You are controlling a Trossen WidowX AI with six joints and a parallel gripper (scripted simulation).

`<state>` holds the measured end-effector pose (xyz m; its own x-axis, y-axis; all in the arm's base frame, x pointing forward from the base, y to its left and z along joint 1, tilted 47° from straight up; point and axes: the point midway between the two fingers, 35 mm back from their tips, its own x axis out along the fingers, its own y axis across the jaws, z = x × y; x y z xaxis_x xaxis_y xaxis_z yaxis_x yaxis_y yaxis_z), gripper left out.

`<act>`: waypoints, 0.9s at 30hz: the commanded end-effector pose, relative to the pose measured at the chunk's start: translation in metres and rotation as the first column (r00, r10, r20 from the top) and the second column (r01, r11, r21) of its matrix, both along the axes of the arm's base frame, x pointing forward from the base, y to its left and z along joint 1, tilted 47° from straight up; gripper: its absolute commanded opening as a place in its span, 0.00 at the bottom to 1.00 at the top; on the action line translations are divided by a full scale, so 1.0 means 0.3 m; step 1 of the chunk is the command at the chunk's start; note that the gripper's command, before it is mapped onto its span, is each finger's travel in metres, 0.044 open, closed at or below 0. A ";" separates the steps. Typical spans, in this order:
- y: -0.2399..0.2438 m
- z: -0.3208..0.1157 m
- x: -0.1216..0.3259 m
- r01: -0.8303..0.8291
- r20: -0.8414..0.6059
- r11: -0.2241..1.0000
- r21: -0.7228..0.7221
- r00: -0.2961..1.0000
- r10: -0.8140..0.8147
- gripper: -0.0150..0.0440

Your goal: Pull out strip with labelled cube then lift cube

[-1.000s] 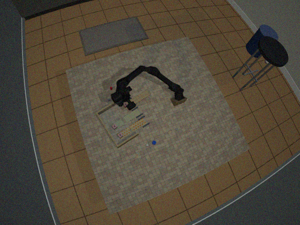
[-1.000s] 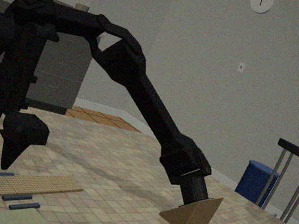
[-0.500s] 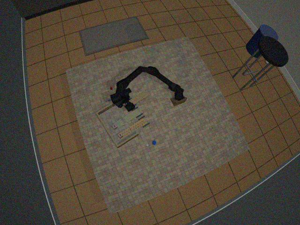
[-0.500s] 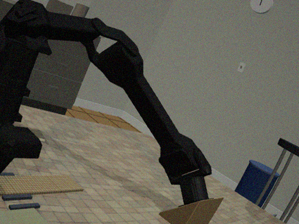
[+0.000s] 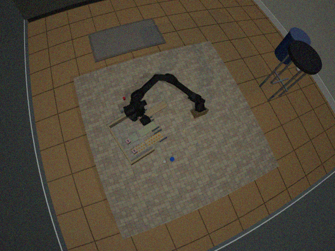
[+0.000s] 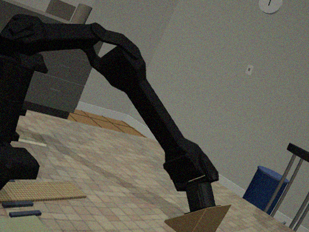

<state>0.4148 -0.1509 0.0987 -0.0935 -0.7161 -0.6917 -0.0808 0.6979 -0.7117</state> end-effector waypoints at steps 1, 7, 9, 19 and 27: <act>-0.016 -0.015 -0.008 -0.004 -0.008 1.000 -0.003 1.000 0.004 0.68; -0.012 -0.010 -0.004 0.001 -0.001 1.000 0.000 1.000 -0.001 0.54; -0.012 -0.010 -0.004 0.001 -0.001 1.000 0.000 1.000 -0.001 0.49; -0.007 -0.003 -0.007 -0.010 -0.006 1.000 0.002 1.000 0.010 0.25; 0.088 0.023 -0.091 -0.011 -0.011 1.000 0.004 1.000 0.011 0.25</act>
